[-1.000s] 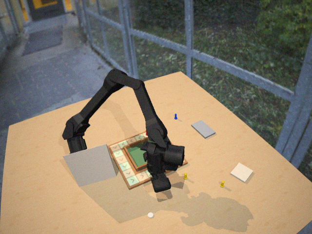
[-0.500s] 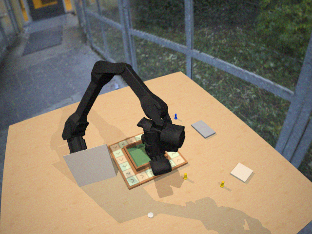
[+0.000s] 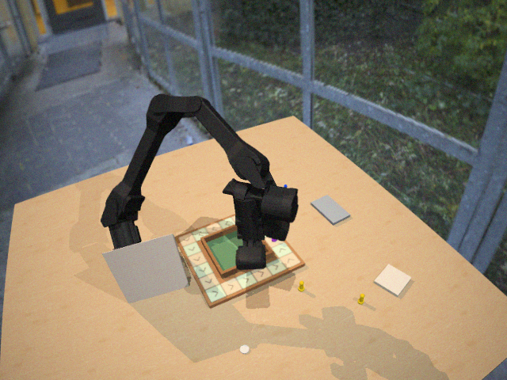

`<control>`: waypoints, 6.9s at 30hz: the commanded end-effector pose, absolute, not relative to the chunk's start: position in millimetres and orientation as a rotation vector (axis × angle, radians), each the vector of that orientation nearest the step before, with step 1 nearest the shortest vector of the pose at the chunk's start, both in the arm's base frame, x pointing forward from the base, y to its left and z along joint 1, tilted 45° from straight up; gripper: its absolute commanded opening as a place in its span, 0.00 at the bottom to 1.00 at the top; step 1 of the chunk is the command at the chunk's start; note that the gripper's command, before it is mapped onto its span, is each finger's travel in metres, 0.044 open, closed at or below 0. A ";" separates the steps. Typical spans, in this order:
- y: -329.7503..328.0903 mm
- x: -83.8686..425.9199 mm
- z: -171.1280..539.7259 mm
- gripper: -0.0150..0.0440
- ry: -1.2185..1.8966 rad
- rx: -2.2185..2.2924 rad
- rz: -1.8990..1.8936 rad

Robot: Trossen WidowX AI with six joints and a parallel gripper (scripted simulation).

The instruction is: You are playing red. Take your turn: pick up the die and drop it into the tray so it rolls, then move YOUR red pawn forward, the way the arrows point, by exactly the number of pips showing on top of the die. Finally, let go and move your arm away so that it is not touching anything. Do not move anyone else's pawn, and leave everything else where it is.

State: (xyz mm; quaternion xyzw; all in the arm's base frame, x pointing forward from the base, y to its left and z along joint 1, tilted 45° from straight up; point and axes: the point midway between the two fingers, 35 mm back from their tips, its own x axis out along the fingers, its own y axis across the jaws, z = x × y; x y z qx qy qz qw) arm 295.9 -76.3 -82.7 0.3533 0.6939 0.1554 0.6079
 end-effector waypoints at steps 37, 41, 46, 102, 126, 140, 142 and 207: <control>41.9 286.3 -14.4 0.25 1.770 1.561 -0.482; 53.1 281.8 -8.5 0.25 1.776 1.631 -0.572; 57.2 280.0 -6.4 0.25 1.778 1.657 -0.606; 62.2 276.0 23.1 0.25 1.152 1.128 -1.097; 36.9 274.9 37.3 1.00 1.287 1.171 -1.067; 43.7 276.3 3.4 1.00 1.752 1.593 -0.699; 45.2 277.7 4.4 0.96 1.753 1.583 -0.682; 195.1 324.8 33.6 0.34 1.667 1.017 0.218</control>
